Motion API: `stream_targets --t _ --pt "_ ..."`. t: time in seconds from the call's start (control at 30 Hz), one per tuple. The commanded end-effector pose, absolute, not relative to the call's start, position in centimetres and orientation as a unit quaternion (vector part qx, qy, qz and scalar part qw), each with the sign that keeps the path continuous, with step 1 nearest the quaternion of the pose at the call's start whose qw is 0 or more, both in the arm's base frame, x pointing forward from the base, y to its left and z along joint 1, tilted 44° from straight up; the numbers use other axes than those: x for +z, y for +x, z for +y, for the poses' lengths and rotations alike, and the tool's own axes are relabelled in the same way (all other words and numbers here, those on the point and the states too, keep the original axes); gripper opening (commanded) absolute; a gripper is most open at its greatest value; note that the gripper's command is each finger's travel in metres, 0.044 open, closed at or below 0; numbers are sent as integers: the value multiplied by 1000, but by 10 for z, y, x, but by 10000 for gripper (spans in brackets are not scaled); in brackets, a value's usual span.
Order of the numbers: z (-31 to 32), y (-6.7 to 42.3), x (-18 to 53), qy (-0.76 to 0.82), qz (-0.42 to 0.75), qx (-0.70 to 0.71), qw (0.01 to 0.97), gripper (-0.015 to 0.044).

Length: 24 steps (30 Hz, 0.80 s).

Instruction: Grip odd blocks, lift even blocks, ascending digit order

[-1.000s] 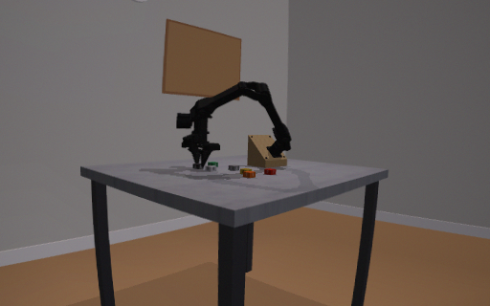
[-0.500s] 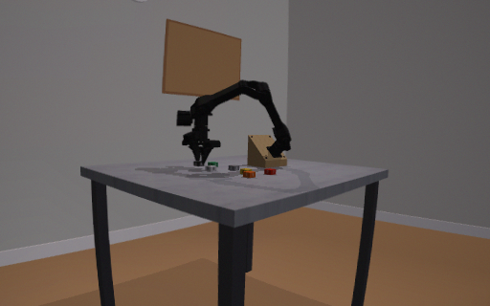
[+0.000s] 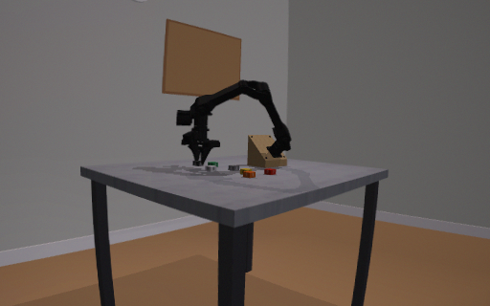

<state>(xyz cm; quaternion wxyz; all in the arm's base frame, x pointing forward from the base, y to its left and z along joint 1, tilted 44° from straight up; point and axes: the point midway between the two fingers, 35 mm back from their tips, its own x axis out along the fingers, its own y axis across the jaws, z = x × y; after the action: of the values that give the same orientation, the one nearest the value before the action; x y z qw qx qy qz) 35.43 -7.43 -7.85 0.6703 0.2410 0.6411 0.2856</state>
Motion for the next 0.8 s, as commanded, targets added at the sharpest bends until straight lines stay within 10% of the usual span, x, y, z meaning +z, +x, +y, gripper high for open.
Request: stream_targets --t 0.0,0.43,0.77 --pt "-69 353 -84 241 643 285 669 120" --pt "-66 353 -87 241 642 286 669 120" --pt "-66 353 -87 241 642 286 669 383"
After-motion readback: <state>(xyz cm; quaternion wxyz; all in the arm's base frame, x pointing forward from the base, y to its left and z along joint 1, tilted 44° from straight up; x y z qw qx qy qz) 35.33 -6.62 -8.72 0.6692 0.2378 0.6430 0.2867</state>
